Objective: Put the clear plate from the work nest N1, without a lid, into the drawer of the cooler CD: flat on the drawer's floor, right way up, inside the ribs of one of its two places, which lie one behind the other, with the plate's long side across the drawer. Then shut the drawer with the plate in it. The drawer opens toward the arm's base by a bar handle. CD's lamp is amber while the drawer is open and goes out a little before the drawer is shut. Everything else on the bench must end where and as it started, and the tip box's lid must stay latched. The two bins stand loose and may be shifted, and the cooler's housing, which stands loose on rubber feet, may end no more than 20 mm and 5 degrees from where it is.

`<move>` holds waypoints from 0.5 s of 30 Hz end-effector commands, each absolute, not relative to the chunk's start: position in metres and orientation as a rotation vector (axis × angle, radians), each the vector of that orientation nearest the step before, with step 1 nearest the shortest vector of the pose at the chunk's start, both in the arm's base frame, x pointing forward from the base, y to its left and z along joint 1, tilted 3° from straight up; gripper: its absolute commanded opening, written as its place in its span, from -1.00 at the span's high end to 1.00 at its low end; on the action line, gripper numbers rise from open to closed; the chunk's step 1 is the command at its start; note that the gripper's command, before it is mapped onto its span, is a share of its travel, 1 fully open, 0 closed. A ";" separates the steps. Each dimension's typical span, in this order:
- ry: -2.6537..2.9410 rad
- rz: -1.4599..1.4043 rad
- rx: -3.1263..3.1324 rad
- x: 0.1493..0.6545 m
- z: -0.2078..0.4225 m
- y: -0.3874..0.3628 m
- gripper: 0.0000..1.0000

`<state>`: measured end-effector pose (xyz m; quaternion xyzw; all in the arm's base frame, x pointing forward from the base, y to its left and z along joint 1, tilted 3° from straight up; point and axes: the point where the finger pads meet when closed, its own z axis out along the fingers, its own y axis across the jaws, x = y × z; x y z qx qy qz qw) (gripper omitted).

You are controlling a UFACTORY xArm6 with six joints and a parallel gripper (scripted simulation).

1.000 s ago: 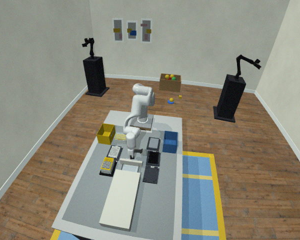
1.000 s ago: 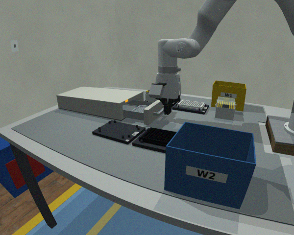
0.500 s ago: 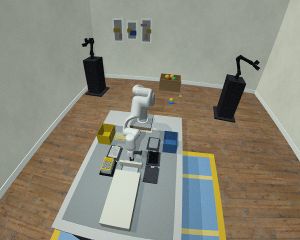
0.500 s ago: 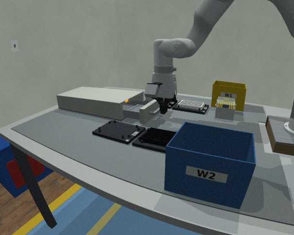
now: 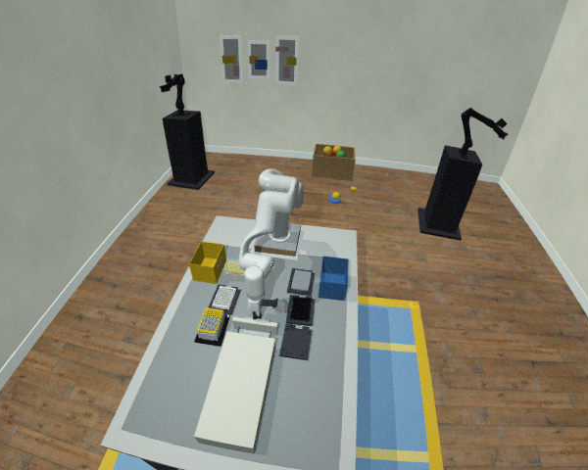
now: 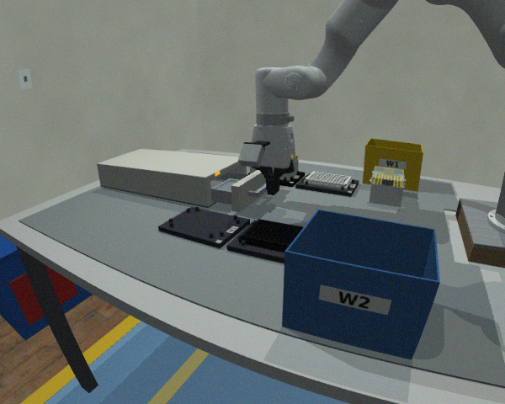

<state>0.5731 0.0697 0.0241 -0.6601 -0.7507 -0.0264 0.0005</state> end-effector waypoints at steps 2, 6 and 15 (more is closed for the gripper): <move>-2.360 -0.089 -2.075 0.583 0.027 0.071 1.00; -2.360 -0.089 -2.075 0.585 0.027 0.071 1.00; -2.360 -0.089 -2.075 0.599 0.028 0.073 1.00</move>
